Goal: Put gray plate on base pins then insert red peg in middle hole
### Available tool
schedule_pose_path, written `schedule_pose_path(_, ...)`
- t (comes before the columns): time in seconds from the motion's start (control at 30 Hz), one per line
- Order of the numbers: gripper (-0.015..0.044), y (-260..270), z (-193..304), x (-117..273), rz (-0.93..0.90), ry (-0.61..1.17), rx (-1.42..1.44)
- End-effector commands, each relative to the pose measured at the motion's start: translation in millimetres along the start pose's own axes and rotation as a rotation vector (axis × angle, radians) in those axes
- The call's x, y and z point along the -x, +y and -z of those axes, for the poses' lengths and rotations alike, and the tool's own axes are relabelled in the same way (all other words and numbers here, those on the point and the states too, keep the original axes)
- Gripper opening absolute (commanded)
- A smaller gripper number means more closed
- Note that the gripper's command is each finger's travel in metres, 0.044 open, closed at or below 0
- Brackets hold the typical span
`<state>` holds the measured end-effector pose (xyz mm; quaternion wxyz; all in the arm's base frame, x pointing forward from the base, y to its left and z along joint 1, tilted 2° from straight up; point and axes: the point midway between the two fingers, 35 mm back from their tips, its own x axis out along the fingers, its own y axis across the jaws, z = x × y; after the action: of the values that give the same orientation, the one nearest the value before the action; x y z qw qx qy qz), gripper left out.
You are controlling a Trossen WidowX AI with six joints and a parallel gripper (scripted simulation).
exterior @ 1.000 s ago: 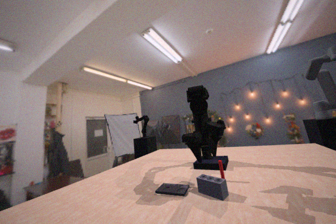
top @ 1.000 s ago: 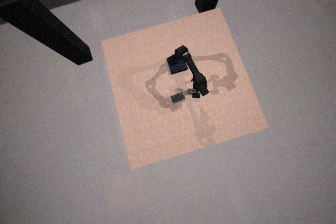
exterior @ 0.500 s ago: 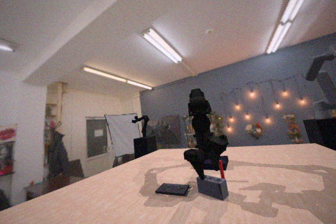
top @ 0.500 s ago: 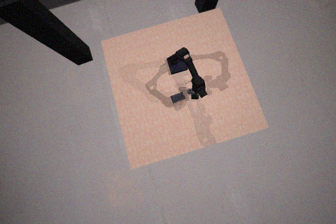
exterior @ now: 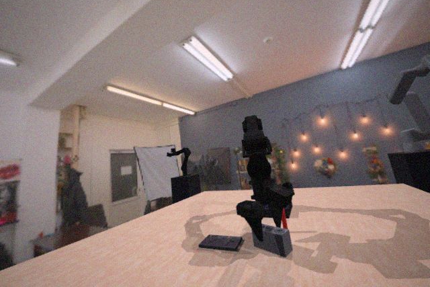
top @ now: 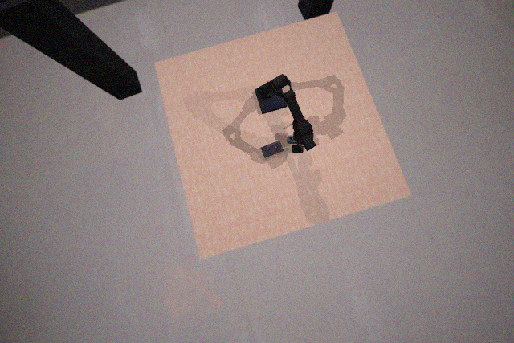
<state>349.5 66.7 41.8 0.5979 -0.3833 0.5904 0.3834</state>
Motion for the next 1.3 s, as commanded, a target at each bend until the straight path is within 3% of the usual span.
schedule_pose_path(0.0, 0.0440, 1.3, 1.3, -7.6, -0.004, 0.004, 0.005)
schedule_pose_path(0.53, 0.0440, 2.4, 2.2, -31.0, -0.004, 0.005, 0.004)
schedule_pose_path(0.97, 0.0099, 2.4, 2.2, -31.0, -0.004, 0.005, 0.004)
schedule_pose_path(1.27, 0.0039, 2.4, 2.2, -31.0, -0.004, 0.005, 0.004)
